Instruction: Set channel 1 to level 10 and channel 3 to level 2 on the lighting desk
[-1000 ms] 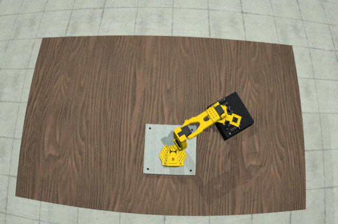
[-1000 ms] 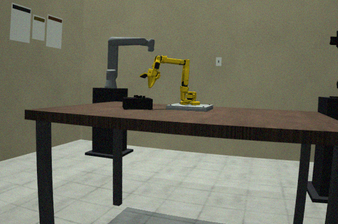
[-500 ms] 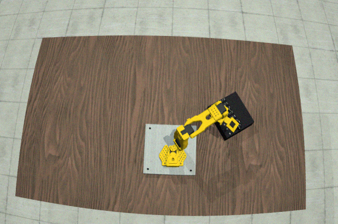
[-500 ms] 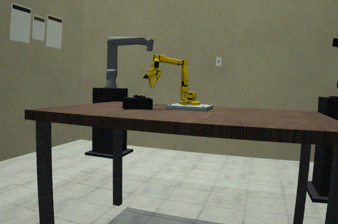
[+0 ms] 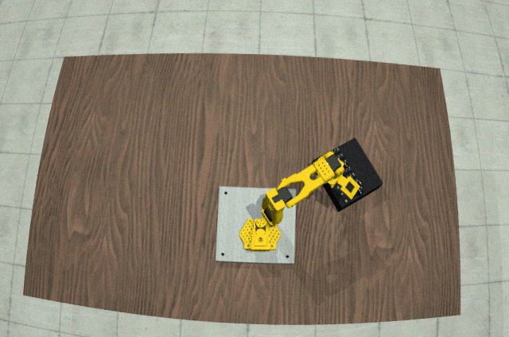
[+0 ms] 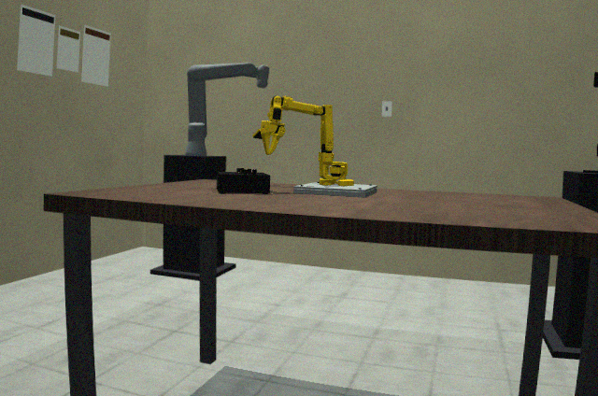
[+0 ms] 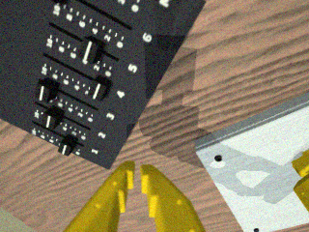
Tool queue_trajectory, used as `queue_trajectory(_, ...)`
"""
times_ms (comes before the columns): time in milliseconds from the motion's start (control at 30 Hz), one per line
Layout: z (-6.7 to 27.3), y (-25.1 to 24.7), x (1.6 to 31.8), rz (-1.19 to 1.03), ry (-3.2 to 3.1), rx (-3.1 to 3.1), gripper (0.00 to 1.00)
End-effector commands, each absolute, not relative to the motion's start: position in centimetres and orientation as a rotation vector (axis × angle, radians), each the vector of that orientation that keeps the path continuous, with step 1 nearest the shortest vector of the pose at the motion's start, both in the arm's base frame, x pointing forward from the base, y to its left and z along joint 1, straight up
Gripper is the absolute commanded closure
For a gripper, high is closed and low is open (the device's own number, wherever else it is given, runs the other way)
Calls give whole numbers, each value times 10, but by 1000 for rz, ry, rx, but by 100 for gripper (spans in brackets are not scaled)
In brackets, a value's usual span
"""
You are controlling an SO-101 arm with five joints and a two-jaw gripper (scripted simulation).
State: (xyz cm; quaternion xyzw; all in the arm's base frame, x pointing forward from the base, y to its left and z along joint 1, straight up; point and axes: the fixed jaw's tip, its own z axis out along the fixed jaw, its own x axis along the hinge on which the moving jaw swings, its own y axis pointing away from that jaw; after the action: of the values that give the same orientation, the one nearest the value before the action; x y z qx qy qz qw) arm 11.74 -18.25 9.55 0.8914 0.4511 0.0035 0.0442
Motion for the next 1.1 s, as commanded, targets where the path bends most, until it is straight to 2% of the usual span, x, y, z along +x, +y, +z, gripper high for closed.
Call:
queue_trajectory(0, 94, -181, 119, 10, 1397, 2736, 100)
queue_trajectory(1067, 93, -179, 122, 0, 1679, 2572, 100)
